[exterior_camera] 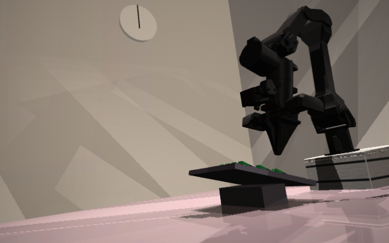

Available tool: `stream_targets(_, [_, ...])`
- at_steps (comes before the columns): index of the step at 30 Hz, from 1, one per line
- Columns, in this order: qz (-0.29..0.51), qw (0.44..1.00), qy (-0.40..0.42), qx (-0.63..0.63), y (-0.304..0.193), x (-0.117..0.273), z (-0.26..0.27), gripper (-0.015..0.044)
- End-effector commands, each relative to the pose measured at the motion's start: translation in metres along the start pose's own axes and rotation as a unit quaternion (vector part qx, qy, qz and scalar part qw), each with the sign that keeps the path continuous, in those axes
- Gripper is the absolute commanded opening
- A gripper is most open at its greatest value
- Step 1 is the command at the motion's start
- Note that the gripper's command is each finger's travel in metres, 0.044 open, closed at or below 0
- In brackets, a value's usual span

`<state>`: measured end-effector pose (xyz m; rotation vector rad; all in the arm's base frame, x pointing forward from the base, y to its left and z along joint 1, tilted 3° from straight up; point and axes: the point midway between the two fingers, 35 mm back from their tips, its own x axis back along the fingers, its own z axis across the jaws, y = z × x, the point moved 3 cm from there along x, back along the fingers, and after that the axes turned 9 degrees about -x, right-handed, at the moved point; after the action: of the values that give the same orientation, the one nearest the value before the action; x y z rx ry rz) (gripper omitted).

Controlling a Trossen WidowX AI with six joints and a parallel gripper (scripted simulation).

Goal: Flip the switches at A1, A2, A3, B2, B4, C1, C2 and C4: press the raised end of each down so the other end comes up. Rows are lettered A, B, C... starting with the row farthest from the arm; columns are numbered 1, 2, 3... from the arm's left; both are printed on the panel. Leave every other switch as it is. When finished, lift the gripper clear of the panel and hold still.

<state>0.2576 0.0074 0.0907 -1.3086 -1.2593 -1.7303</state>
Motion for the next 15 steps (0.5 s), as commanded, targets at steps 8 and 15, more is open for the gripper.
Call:
stream_targets(8, [0.001, 1.0, 0.0, -0.003, 0.0, -0.015, 0.0, 0.0])
stream_targets(15, [0.001, 1.0, 0.0, -0.003, 0.0, -0.022, 0.001, 0.0])
